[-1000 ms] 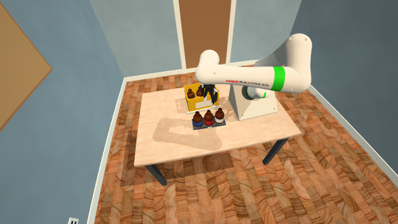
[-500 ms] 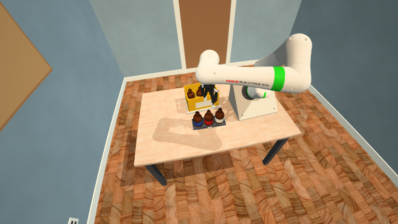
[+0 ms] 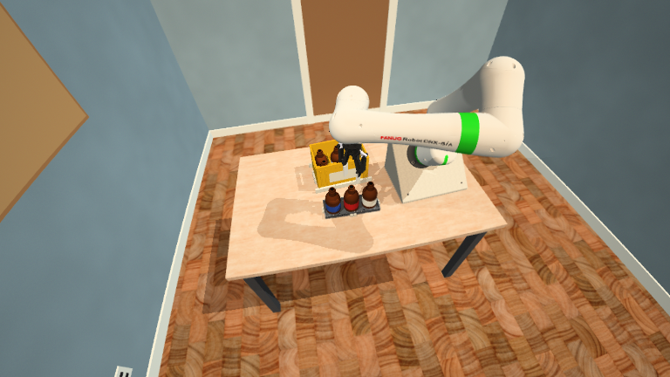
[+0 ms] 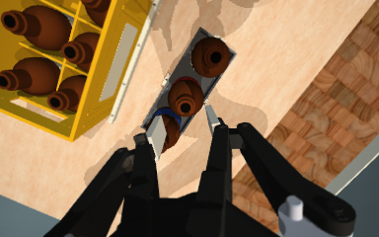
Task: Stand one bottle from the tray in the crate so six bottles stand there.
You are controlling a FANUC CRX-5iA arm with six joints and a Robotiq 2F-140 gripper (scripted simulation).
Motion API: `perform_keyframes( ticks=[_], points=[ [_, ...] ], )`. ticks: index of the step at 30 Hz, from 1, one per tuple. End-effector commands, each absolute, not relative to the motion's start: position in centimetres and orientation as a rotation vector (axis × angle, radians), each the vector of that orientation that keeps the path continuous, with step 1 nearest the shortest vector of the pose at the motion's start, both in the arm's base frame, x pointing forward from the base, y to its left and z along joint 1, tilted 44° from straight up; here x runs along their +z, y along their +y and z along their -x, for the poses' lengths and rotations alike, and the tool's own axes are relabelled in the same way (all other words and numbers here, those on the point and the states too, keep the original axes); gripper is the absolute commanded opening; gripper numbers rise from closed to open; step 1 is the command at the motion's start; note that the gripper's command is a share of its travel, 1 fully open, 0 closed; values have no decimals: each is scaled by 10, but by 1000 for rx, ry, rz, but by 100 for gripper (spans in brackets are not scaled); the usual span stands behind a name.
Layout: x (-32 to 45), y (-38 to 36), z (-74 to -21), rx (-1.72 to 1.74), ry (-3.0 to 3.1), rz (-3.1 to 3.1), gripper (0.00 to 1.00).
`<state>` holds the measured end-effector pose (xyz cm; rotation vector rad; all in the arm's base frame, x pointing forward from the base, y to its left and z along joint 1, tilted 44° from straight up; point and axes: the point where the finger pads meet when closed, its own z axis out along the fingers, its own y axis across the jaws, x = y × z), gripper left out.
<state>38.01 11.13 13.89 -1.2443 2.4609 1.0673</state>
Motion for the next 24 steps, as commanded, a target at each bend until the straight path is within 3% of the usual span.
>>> perform_keyframes(
  ticks=[1,24],
  points=[
    [137,113,-380,1067,2461,1244,38],
    [117,132,-376,1067,2461,1244,38]
  ],
)
